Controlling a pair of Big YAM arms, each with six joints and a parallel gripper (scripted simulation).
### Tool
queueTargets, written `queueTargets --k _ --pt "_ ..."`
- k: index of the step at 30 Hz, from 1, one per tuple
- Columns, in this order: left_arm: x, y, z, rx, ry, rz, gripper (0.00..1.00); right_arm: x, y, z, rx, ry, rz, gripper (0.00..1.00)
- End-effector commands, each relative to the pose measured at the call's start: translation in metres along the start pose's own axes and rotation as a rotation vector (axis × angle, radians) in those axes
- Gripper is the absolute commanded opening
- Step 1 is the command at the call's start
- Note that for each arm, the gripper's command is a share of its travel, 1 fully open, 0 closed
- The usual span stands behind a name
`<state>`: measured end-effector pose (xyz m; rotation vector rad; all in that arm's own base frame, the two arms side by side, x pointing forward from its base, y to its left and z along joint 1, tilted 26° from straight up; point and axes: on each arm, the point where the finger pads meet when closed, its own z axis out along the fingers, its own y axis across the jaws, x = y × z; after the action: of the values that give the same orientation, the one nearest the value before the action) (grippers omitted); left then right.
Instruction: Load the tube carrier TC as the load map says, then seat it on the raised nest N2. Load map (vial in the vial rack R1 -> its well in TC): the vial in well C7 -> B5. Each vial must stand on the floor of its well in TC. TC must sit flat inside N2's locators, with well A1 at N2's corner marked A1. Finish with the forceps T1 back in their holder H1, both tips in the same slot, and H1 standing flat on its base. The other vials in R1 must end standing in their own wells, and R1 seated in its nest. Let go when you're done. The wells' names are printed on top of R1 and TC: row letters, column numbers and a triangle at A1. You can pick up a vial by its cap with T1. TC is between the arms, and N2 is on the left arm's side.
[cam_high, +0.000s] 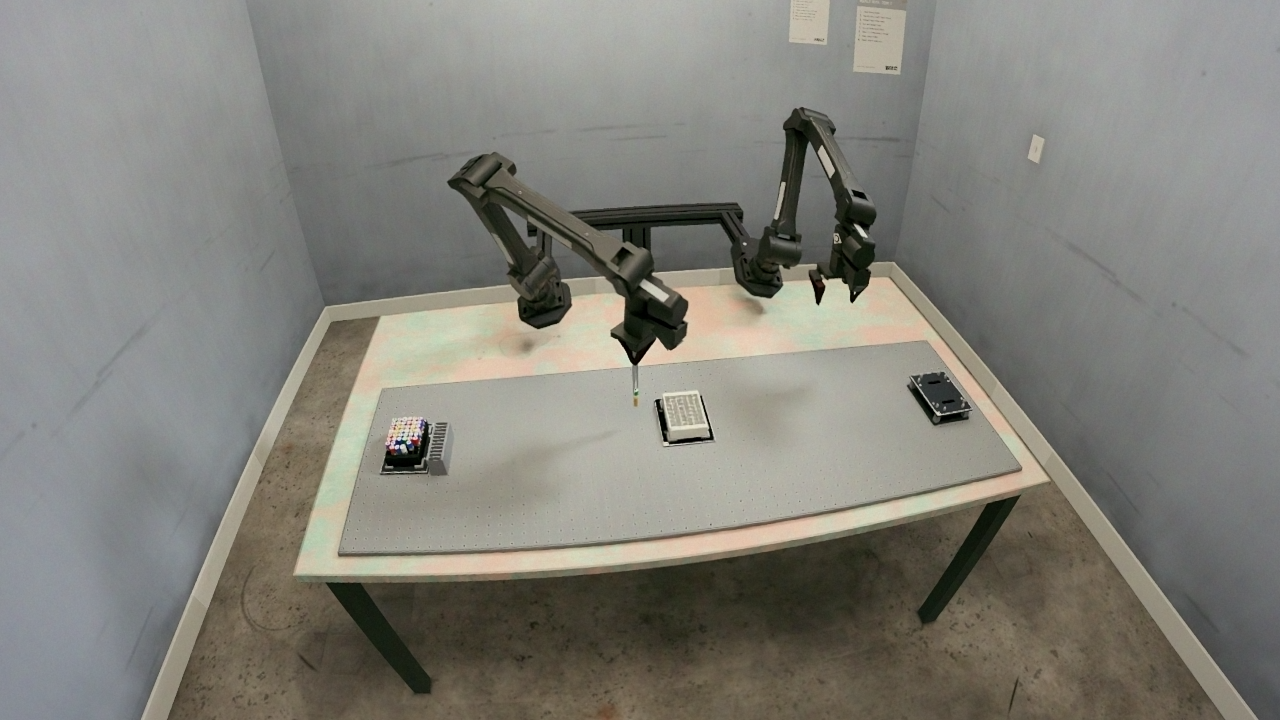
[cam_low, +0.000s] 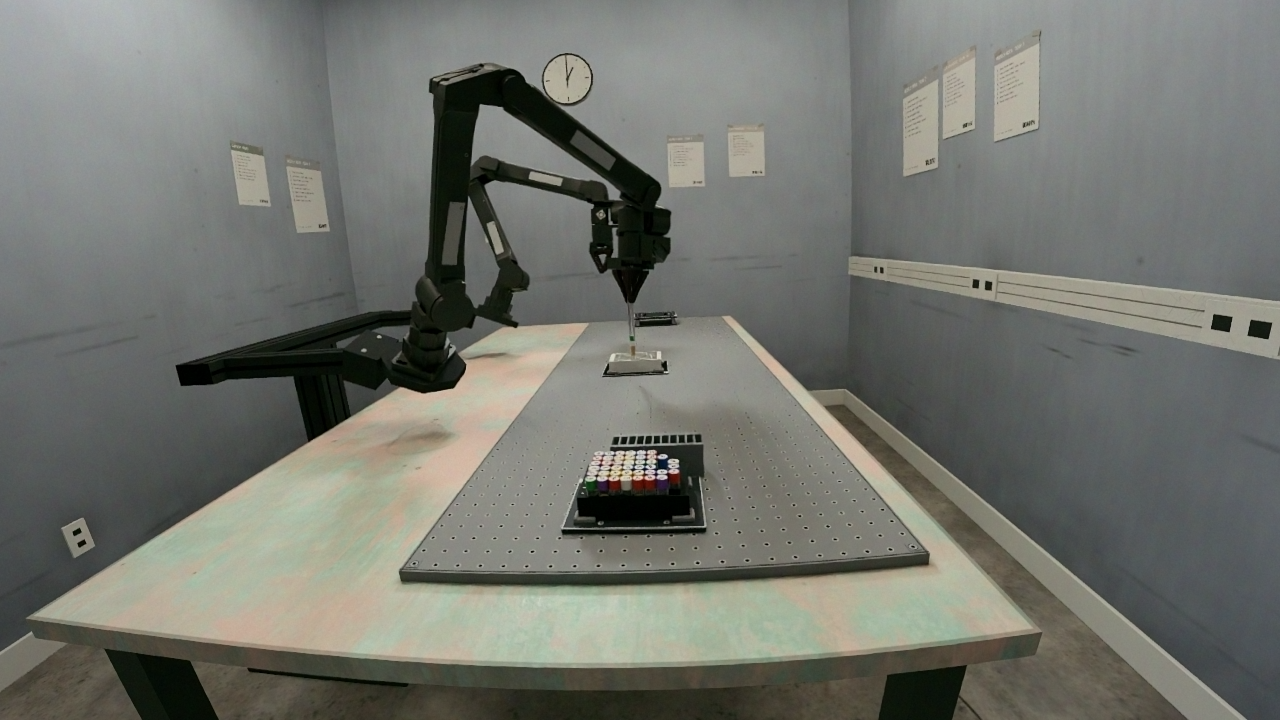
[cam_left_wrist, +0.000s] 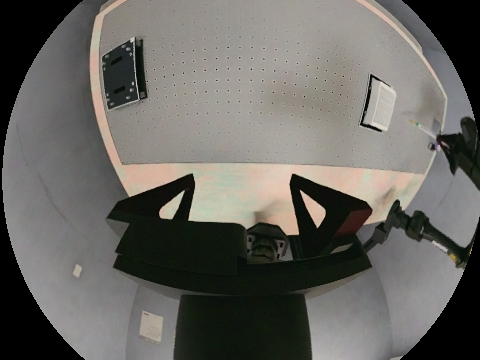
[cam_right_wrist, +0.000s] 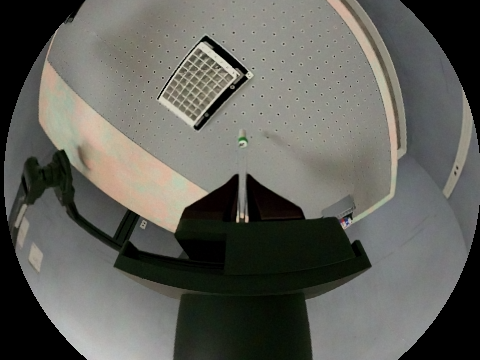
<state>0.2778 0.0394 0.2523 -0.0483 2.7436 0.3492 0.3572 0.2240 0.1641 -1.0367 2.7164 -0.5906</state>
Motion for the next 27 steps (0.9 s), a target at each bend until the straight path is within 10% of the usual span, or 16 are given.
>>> queueTargets --k 1,27 --pt "-0.01 0.004 -0.013 0.003 -0.038 0.004 1.0 -0.021 0.004 -0.017 0.004 -0.036 0.018 0.09" --pt "-0.01 0.004 -0.013 0.003 -0.038 0.004 1.0 -0.044 0.034 -0.019 0.002 -0.039 0.018 0.09"
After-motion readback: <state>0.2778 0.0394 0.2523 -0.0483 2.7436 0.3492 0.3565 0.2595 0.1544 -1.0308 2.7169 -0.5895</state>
